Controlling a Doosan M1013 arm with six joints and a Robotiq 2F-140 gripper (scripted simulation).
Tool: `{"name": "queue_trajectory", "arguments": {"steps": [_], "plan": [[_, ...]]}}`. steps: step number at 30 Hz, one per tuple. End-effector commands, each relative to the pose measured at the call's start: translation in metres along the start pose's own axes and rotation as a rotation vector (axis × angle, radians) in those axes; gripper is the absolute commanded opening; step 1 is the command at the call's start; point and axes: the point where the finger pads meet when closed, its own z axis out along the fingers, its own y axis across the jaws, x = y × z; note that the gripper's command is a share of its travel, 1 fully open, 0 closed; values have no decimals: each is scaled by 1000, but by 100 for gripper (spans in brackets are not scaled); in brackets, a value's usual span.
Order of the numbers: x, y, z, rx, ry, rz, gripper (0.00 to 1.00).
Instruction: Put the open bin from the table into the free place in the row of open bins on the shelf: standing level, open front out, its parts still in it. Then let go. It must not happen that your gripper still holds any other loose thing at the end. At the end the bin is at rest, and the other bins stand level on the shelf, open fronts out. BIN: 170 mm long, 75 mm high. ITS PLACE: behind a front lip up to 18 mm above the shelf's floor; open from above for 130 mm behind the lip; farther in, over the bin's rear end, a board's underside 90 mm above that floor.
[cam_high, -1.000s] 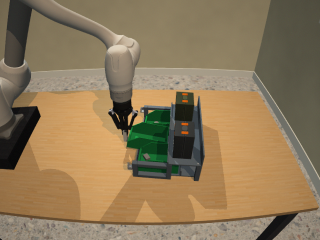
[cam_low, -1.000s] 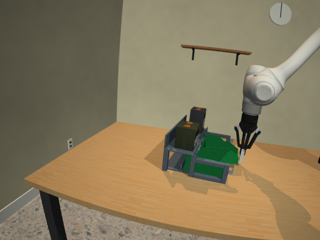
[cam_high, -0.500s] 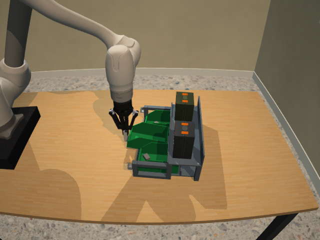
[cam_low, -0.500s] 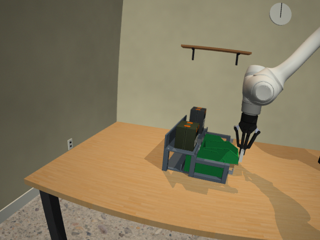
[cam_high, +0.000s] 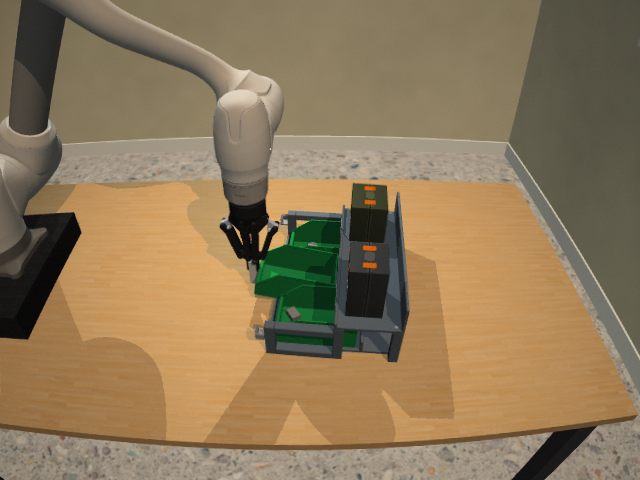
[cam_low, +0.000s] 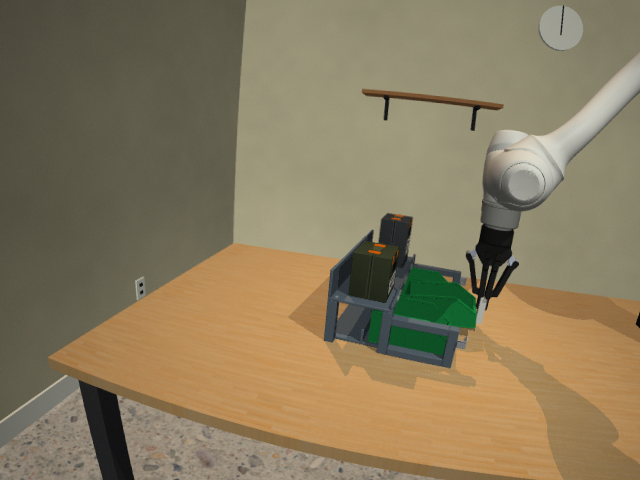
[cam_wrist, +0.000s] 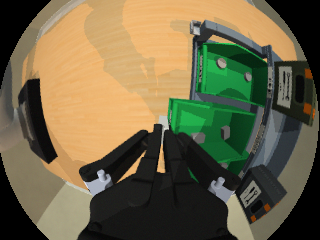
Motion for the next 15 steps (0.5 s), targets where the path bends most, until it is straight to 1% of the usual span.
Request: {"name": "queue_trajectory", "arguments": {"steps": [1, 15], "plan": [[-2, 3, 0, 0, 2, -1, 0], [-2, 10, -1, 0, 2, -1, 0]]}}
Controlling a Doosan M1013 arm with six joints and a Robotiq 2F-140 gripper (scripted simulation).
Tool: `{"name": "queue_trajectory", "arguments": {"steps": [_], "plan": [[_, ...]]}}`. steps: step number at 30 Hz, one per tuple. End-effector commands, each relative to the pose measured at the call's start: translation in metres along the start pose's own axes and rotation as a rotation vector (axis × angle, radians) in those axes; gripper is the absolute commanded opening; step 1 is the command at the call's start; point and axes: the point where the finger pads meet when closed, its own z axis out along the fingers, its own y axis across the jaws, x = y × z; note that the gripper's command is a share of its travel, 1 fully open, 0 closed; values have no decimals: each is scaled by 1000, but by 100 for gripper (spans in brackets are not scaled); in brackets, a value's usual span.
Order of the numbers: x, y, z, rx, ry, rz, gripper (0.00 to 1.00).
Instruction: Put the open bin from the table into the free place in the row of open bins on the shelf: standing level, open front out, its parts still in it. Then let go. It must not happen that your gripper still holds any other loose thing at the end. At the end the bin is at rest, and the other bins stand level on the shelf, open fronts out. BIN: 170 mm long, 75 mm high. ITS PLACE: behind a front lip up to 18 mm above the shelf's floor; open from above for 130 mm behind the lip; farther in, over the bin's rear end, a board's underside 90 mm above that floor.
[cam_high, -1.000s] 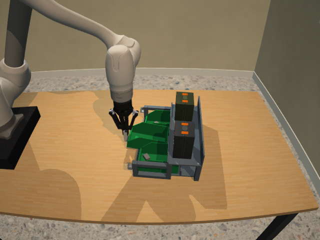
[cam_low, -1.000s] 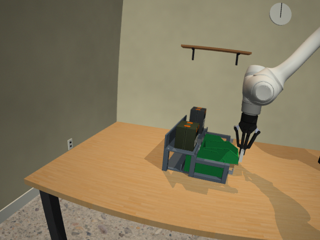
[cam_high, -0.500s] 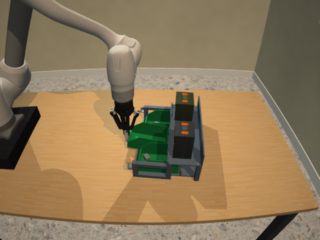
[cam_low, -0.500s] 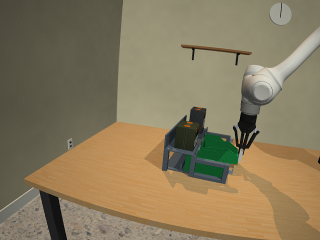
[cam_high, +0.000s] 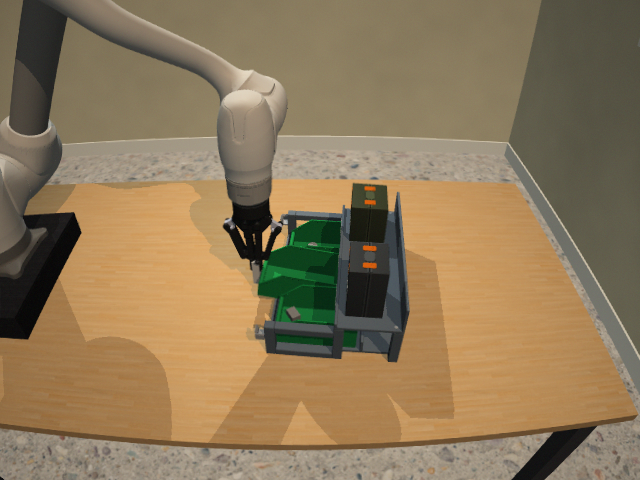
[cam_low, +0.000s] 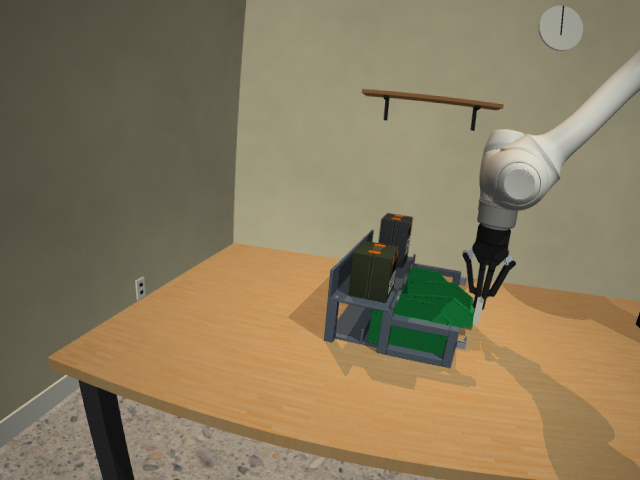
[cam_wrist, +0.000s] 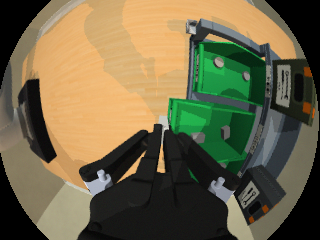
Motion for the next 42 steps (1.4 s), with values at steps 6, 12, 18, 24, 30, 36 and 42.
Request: {"name": "queue_trajectory", "arguments": {"steps": [6, 12, 18, 24, 30, 36, 42], "plan": [[-2, 6, -1, 0, 2, -1, 0], [-2, 10, -1, 0, 2, -1, 0], [-2, 13, -1, 0, 2, -1, 0], [-2, 18, -1, 0, 2, -1, 0], [-2, 22, -1, 0, 2, -1, 0], [-2, 25, -1, 0, 2, -1, 0], [-2, 29, -1, 0, 2, -1, 0]]}}
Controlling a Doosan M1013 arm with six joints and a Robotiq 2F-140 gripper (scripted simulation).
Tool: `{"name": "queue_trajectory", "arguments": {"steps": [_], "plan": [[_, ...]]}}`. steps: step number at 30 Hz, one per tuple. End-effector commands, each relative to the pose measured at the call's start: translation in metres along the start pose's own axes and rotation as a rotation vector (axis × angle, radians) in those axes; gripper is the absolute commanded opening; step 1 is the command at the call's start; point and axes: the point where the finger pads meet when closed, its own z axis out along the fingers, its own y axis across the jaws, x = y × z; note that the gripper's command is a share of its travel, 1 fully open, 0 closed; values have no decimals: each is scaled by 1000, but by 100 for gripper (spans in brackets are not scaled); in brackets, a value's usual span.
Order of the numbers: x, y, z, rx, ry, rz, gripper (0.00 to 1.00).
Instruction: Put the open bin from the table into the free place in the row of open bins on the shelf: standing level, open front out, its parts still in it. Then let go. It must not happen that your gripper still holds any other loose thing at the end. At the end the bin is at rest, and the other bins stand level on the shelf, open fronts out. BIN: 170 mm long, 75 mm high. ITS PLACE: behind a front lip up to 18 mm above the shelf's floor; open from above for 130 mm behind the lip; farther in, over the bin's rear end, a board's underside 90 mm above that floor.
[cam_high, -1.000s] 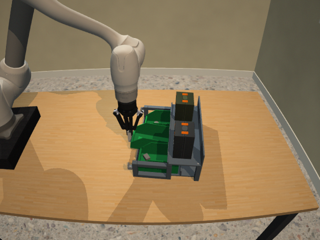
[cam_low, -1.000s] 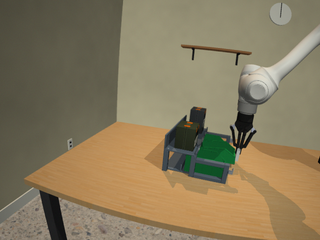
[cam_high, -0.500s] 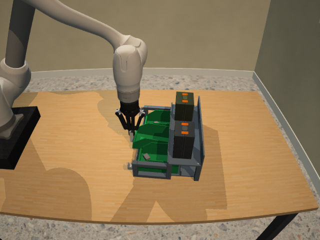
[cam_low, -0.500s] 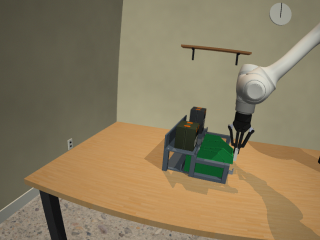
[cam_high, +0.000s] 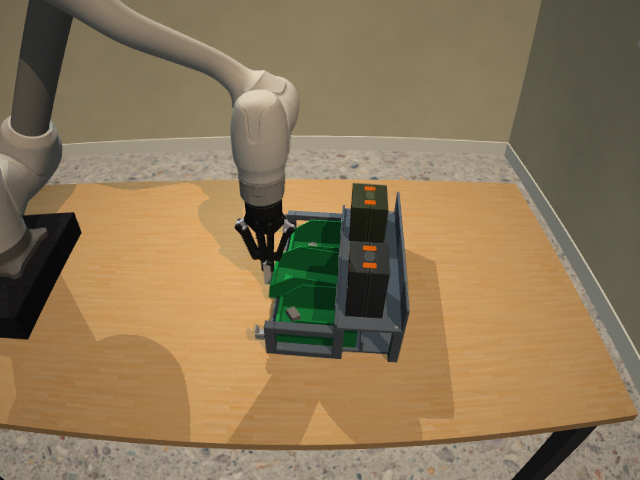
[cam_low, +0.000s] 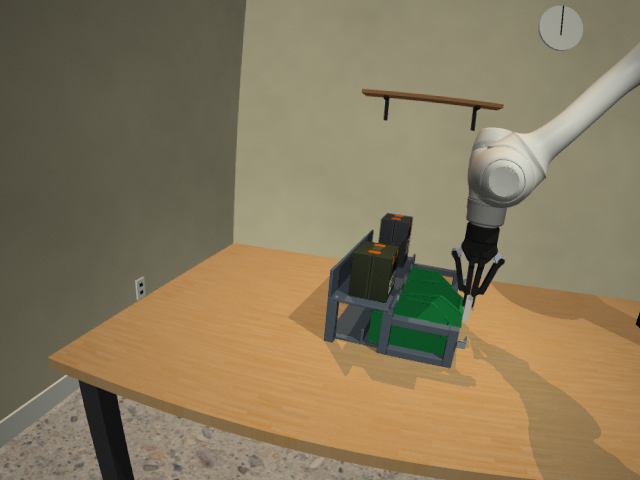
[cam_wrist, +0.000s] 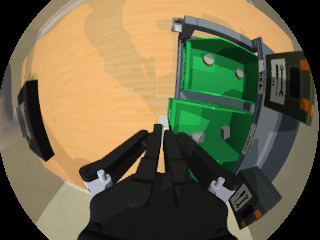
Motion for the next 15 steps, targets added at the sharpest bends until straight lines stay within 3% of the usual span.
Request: {"name": "queue_trajectory", "arguments": {"steps": [1, 15], "plan": [[-2, 4, -1, 0, 2, -1, 0], [-2, 12, -1, 0, 2, -1, 0]]}}
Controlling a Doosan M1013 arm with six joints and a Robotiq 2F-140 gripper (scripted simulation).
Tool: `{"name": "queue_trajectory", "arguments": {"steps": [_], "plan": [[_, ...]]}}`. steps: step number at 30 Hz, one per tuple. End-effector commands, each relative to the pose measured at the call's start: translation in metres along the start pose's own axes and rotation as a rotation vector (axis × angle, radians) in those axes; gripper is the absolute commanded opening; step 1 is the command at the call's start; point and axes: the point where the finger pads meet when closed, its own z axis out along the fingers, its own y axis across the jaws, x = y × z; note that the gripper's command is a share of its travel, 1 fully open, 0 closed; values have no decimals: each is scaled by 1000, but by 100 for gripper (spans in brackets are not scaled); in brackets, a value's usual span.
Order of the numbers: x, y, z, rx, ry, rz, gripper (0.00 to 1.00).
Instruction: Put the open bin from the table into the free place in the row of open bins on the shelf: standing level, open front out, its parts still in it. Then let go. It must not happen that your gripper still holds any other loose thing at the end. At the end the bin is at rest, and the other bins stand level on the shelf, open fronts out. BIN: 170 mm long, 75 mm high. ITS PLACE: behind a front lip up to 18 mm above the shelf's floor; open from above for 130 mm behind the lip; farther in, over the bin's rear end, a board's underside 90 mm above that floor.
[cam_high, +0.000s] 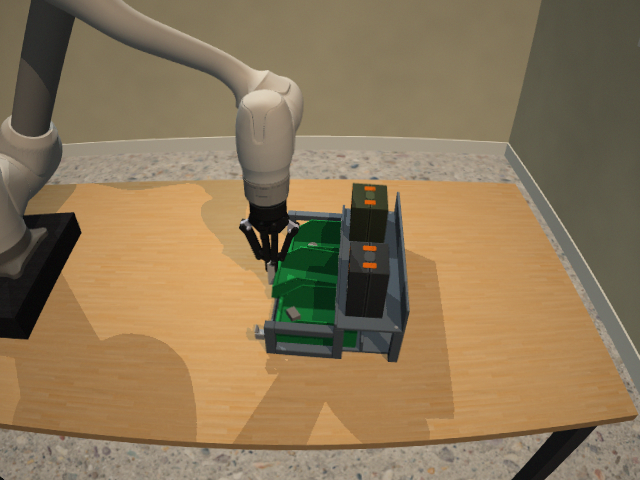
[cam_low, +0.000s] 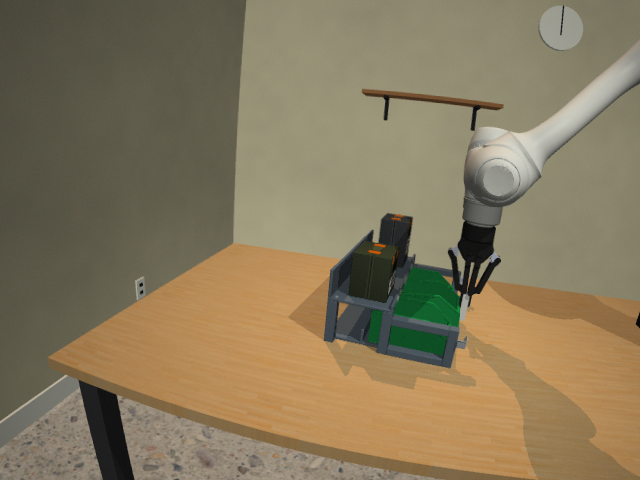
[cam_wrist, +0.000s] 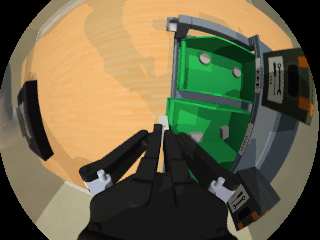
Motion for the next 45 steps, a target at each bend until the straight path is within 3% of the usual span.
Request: {"name": "queue_trajectory", "arguments": {"steps": [1, 45], "plan": [[-2, 4, 0, 0, 2, -1, 0], [-1, 17, -1, 0, 2, -1, 0]]}}
